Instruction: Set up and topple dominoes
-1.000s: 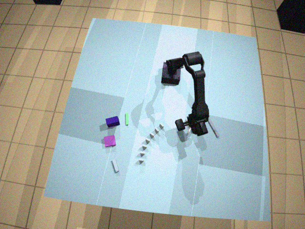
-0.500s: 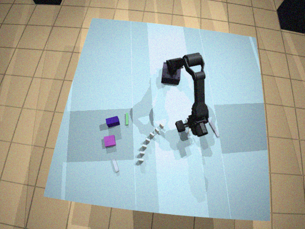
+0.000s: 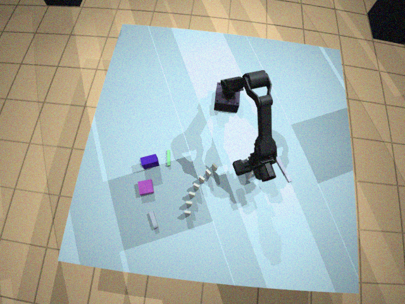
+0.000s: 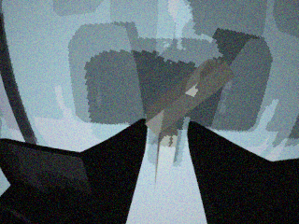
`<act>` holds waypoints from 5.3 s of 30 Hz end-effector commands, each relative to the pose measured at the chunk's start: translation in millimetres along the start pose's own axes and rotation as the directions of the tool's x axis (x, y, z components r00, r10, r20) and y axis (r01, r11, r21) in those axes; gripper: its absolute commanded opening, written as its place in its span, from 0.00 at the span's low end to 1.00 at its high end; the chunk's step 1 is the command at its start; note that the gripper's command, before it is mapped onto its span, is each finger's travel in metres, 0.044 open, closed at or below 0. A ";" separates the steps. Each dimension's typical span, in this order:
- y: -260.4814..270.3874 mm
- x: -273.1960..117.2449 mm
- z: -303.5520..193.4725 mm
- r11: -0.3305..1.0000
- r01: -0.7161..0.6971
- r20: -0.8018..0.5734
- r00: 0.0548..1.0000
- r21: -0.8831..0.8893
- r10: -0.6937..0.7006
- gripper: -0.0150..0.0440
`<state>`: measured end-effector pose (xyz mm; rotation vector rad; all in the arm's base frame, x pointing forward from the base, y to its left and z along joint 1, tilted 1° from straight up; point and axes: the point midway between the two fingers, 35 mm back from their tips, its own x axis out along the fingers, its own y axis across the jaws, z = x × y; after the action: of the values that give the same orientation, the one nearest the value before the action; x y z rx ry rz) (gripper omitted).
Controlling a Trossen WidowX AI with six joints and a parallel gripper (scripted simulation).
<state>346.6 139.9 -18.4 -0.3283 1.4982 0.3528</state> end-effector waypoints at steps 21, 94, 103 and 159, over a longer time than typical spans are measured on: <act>-6.5 -125.2 8.3 1.000 -0.006 0.015 1.000 0.017 0.006 0.30; 115.9 -99.8 -88.7 0.796 0.099 0.736 0.326 0.597 -0.593 0.30; 117.1 -114.6 -110.0 0.810 0.009 0.807 0.078 0.586 -0.585 0.30; 138.6 -44.9 -102.6 0.825 -0.001 0.823 0.062 0.565 -0.564 0.30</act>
<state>192.3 223.2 29.2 0.0399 0.0207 -0.1605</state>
